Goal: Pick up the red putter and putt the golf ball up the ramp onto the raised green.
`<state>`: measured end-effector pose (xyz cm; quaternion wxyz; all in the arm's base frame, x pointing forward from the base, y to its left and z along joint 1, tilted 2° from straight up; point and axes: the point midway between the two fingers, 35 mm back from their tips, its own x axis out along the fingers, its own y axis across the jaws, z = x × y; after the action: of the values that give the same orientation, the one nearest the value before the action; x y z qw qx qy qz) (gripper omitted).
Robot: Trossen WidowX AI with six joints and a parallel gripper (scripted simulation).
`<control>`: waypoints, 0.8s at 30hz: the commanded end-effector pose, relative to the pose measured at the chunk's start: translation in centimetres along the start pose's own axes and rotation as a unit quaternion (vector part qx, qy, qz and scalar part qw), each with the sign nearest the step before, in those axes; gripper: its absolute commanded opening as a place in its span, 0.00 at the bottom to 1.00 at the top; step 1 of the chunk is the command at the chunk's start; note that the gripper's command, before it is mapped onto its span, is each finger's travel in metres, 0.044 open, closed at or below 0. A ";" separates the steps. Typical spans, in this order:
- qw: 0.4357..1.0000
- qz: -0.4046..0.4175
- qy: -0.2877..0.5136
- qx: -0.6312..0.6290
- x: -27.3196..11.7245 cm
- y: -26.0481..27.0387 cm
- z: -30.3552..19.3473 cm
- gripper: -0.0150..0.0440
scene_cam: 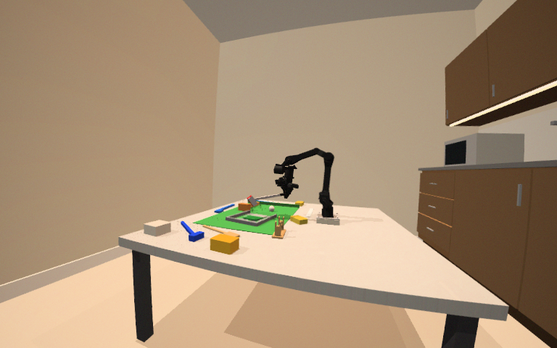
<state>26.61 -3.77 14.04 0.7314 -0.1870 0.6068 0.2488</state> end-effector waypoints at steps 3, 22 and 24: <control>0.997 -0.013 0.008 0.071 -0.7 -1.8 -2.3 0.25; 0.953 -0.042 0.037 0.298 -2.7 -5.3 -10.8 0.25; 0.945 -0.044 0.040 0.322 -2.9 -5.5 -11.7 0.25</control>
<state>20.94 -14.21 14.24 0.7395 0.0008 0.6725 0.0288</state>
